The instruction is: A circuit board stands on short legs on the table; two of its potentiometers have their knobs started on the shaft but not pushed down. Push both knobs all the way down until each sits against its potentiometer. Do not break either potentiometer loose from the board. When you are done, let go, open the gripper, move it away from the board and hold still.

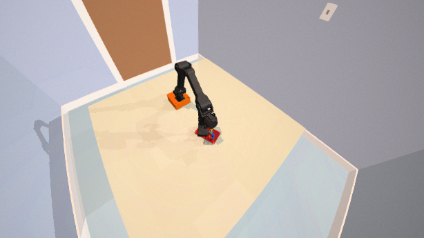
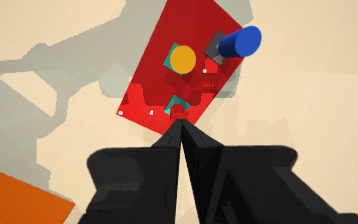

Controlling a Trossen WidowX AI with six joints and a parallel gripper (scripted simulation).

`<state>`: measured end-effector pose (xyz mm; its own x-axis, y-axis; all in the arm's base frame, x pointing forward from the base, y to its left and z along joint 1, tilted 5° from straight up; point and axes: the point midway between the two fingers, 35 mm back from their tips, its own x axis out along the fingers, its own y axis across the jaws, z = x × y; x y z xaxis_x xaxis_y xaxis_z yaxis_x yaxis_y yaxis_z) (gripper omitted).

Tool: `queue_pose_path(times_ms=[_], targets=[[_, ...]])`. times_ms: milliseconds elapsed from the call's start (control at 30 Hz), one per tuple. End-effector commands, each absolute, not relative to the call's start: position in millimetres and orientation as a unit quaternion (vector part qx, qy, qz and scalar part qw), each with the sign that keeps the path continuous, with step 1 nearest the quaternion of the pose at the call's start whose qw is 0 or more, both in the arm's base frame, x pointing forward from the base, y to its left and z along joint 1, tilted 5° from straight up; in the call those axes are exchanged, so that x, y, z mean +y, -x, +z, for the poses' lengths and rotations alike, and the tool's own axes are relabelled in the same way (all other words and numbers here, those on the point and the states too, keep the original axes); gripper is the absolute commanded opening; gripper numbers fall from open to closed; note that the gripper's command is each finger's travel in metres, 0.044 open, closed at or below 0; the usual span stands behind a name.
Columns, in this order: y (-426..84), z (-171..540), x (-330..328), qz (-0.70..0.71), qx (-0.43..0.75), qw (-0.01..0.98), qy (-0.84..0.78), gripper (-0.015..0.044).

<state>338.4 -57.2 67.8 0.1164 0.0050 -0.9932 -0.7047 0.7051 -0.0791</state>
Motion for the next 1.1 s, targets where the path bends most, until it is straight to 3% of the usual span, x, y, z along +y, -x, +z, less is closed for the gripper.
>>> queue_pose_path(times_ms=[0,500,767,1033,1067], targets=[[-339,70,-57,0.260,0.614,0.689,0.284,0.0000],[-337,87,-57,0.260,0.614,0.689,0.284,0.0000],[-335,80,-57,0.262,0.621,0.683,0.281,0.0210],[-345,96,-41,0.202,0.630,0.715,0.225,0.0000],[-346,97,-40,0.191,0.634,0.719,0.213,0.0000]])
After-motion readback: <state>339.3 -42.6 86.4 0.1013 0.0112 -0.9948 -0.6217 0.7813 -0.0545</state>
